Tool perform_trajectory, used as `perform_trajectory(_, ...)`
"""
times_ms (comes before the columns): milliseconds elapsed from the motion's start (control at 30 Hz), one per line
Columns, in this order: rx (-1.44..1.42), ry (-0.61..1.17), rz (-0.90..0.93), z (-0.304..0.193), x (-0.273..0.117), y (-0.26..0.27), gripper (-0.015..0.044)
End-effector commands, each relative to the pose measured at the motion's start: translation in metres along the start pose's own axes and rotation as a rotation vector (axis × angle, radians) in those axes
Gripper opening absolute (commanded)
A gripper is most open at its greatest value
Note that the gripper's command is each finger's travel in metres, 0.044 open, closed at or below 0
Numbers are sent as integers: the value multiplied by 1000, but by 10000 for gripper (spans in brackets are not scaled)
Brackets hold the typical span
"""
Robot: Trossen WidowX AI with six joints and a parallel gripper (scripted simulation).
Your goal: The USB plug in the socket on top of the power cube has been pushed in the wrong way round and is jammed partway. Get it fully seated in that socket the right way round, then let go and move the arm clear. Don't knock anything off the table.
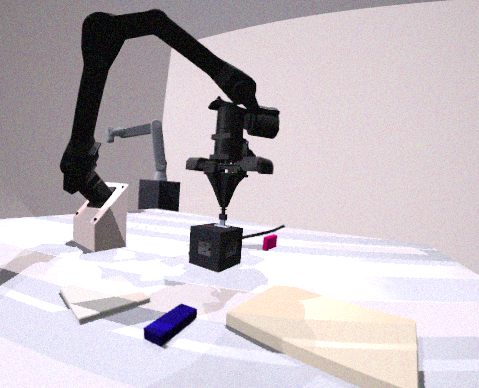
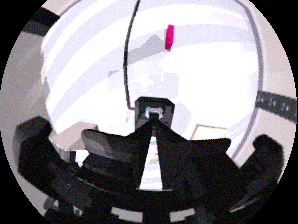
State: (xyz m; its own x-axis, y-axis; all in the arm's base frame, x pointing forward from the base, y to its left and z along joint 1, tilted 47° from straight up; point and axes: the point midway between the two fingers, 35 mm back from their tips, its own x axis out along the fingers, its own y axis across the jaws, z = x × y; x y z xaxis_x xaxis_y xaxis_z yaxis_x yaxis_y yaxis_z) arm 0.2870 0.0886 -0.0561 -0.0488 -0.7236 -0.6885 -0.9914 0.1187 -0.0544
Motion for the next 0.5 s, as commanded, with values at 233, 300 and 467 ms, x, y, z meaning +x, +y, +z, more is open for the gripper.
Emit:
perform_trajectory(233,-3,1,-4,0,2,-1,0)
perform_trajectory(300,-3,1,-4,0,2,-1,0)
perform_trajectory(467,-3,1,-4,0,2,-1,0)
